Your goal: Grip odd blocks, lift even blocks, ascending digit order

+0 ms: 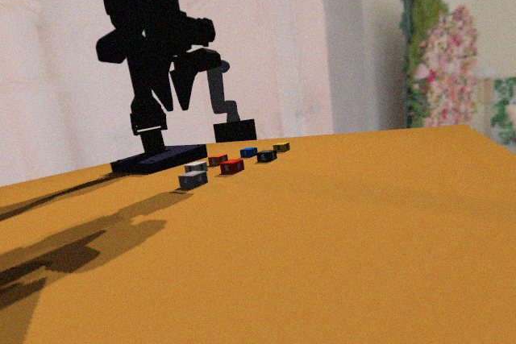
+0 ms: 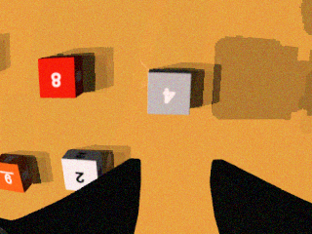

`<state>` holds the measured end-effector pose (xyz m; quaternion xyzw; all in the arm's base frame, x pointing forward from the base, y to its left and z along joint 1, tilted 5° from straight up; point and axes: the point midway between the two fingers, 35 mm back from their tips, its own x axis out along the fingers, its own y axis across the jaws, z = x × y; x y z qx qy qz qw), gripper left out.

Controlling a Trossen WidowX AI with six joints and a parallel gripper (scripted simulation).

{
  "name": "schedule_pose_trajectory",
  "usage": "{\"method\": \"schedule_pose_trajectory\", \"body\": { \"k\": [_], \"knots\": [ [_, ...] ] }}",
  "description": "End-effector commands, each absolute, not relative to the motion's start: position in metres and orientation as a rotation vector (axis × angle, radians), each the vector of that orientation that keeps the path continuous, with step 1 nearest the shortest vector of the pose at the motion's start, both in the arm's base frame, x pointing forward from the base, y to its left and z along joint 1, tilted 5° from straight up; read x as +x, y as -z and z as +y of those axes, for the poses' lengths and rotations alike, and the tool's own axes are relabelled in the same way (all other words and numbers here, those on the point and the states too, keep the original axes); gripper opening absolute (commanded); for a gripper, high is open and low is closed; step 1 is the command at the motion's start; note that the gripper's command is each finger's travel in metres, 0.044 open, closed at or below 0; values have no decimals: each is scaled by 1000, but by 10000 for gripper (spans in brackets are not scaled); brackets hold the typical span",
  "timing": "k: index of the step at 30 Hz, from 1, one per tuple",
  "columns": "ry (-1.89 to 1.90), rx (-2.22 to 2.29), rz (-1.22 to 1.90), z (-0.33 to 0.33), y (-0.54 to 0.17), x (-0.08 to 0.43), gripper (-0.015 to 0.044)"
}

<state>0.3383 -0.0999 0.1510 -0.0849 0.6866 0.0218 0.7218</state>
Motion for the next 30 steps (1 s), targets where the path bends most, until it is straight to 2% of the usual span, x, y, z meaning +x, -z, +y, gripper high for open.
{"method": "schedule_pose_trajectory", "body": {
  "k": [1,5,10,16,21,27,30],
  "knots": [
    [-47,-183,1515,-99,-153,338,120],
    [-48,-182,1515,-88,-152,342,120],
    [-55,-175,1514,-6,-147,358,120],
    [-59,-171,1514,86,-140,352,120],
    [-59,-171,1514,91,-139,351,120],
    [-58,-171,1514,87,-69,356,278],
    [-58,-171,1514,86,-59,355,356]
  ]
}}
